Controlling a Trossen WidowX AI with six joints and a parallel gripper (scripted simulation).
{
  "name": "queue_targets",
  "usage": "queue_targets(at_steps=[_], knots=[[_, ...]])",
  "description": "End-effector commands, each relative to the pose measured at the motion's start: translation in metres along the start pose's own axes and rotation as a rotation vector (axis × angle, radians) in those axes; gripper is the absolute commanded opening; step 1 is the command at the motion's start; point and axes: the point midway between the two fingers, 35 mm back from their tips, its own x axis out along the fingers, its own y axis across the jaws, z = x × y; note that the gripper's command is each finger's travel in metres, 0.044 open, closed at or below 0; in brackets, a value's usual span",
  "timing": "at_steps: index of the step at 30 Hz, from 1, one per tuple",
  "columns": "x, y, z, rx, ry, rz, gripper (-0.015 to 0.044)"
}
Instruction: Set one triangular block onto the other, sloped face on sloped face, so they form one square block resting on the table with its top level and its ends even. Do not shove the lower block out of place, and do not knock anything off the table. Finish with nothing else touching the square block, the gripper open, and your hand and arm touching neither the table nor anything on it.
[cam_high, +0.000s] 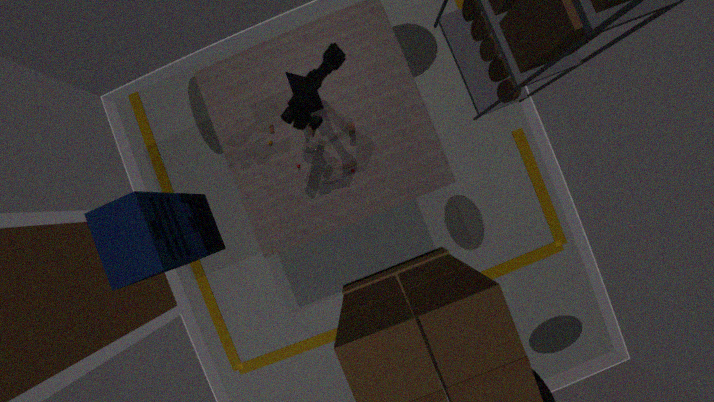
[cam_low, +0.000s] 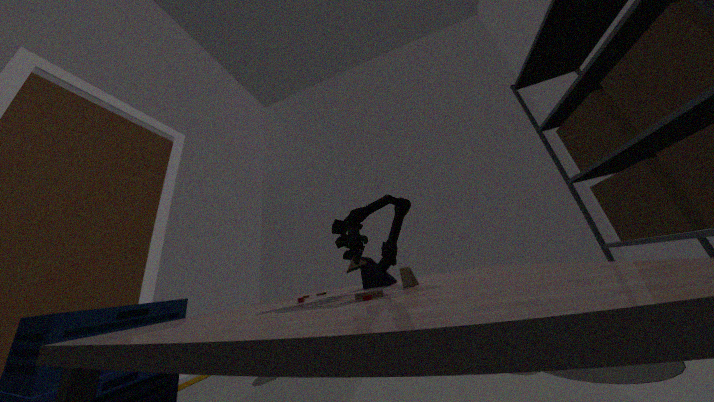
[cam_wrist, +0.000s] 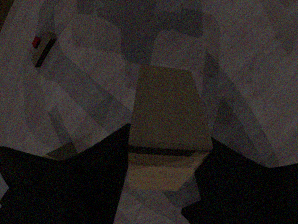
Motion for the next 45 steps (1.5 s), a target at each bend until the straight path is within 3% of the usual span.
queue_targets(at_steps=[1,45], knots=[[-0.0009,0.0006,0.0004,0.132,-0.013,-0.008,0.0000],[-0.0007,0.0031,-0.0007,1.550,-0.108,0.017,0.0000]])
